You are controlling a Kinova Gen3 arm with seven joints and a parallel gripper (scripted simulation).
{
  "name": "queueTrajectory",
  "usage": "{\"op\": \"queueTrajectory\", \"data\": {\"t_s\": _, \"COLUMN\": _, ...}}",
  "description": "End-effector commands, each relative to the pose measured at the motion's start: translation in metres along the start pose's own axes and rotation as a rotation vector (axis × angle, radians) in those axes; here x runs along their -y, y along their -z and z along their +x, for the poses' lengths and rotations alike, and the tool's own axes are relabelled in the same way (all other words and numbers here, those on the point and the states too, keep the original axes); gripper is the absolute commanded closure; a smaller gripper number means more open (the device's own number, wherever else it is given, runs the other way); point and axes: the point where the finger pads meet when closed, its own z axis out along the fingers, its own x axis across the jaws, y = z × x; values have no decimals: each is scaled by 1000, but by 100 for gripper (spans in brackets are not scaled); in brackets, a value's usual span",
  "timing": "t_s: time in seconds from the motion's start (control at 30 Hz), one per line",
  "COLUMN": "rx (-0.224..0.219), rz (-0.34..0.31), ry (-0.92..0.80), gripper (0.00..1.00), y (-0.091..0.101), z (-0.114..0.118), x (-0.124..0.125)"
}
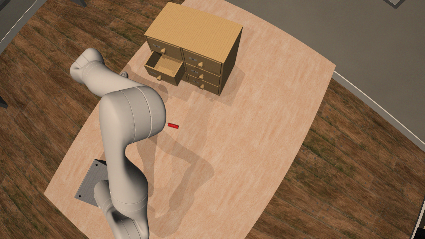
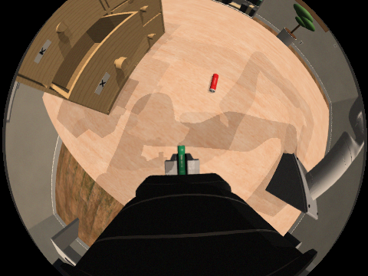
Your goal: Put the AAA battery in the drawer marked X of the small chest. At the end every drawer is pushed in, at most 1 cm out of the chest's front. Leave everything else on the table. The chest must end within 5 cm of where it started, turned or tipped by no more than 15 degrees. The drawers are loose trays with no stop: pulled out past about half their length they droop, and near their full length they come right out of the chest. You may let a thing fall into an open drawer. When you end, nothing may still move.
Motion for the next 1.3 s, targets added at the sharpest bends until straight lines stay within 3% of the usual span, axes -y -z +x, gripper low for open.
{"op": "queueTrajectory", "data": {"t_s": 0.0, "rx": 6, "rz": 1, "ry": -42, "gripper": 76, "y": 2, "z": -1, "x": 3}}
{"op": "queueTrajectory", "data": {"t_s": 1.27, "rx": 6, "rz": -1, "ry": -779, "gripper": 76, "y": 2, "z": 7, "x": 42}}
